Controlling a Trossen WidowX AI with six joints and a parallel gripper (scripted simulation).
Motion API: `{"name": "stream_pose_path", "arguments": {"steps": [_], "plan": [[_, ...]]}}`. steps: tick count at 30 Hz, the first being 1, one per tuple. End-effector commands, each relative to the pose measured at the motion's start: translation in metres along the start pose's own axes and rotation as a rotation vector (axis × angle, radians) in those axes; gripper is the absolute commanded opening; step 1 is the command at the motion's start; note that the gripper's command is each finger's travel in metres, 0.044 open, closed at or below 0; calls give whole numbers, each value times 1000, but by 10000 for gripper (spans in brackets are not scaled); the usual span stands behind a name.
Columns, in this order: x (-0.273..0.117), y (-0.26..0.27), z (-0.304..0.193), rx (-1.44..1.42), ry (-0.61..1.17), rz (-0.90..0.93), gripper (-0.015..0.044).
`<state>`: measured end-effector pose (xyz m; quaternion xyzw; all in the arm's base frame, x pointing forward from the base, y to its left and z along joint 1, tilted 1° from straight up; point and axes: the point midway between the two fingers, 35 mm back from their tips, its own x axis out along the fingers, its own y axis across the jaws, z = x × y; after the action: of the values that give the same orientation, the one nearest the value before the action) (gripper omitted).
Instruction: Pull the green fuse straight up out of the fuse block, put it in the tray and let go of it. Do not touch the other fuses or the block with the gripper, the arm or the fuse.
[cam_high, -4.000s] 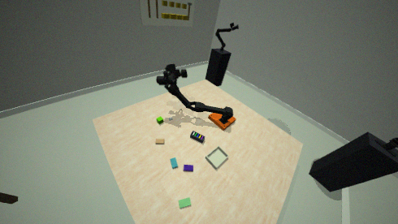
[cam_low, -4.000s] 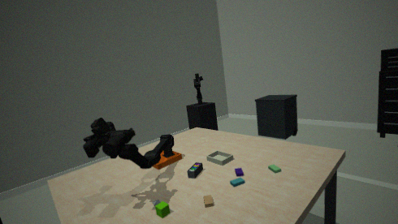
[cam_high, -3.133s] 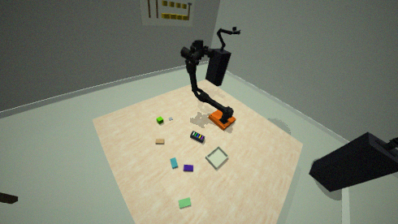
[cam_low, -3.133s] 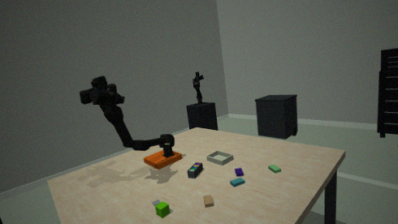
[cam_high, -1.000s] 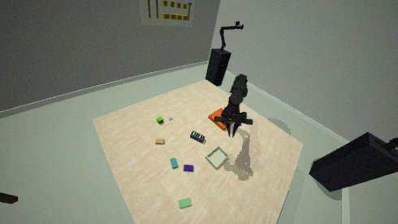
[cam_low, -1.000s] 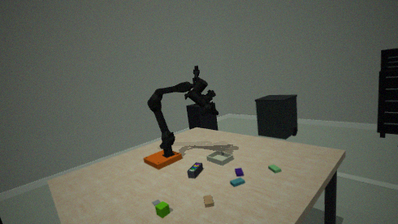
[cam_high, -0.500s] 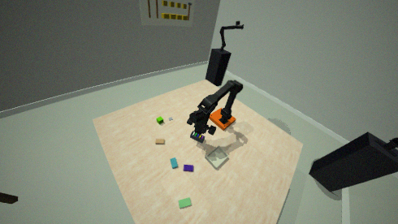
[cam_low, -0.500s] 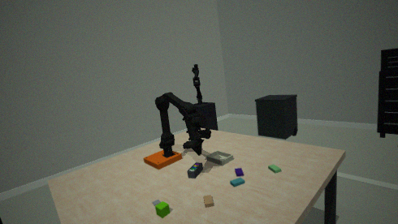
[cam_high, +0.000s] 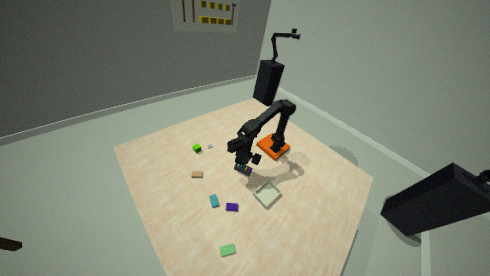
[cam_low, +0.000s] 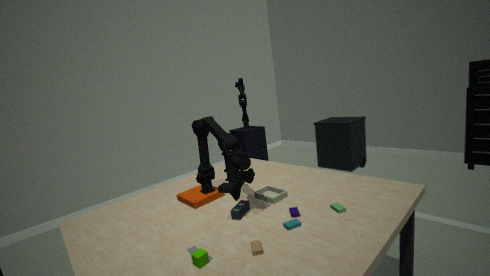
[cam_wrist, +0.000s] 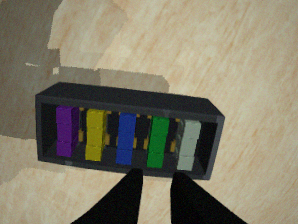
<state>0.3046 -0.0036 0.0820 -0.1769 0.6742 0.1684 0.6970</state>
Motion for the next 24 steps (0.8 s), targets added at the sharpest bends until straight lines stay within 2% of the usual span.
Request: {"name": "stream_pose_path", "arguments": {"steps": [1, 24], "plan": [[6, -1, -1, -3, 10, -1, 63], [28, -2, 0, -3, 10, -1, 63]]}}
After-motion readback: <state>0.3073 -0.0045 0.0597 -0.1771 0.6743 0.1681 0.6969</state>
